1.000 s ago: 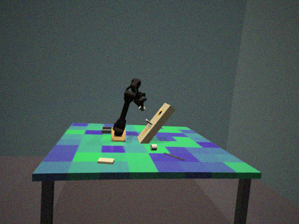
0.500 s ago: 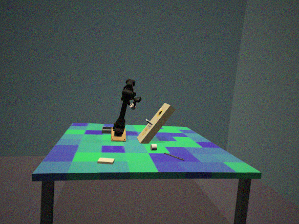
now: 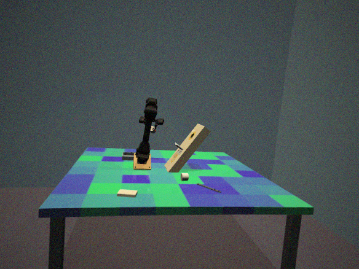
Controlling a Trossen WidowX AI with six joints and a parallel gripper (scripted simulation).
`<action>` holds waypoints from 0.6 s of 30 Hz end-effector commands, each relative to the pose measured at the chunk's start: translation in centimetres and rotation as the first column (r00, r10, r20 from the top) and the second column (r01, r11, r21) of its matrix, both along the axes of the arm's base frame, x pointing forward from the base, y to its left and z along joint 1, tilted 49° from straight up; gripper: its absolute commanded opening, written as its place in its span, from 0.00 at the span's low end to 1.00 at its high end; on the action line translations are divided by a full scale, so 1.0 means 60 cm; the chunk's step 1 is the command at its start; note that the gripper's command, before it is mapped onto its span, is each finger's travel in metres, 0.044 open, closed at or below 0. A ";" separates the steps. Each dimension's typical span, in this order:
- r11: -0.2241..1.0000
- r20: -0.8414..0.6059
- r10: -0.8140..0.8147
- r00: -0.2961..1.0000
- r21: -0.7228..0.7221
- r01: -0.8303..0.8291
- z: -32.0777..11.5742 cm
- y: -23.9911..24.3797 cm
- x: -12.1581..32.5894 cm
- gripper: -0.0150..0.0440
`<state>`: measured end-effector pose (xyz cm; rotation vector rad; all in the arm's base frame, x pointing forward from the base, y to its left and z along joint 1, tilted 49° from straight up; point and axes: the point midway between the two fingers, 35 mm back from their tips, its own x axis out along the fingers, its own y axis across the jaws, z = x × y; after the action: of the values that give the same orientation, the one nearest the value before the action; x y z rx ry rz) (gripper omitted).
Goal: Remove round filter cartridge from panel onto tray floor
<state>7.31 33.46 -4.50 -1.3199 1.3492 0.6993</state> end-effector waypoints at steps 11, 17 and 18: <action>0.981 -0.211 0.195 0.958 0.018 -0.195 -0.092 -0.058 -0.130 0.25; 0.961 -0.297 0.271 0.915 0.034 -0.274 -0.122 -0.096 -0.179 0.25; 0.957 -0.311 0.284 0.907 0.037 -0.287 -0.127 -0.103 -0.187 0.25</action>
<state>-2.41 28.57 -11.17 -1.4529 1.4117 1.0735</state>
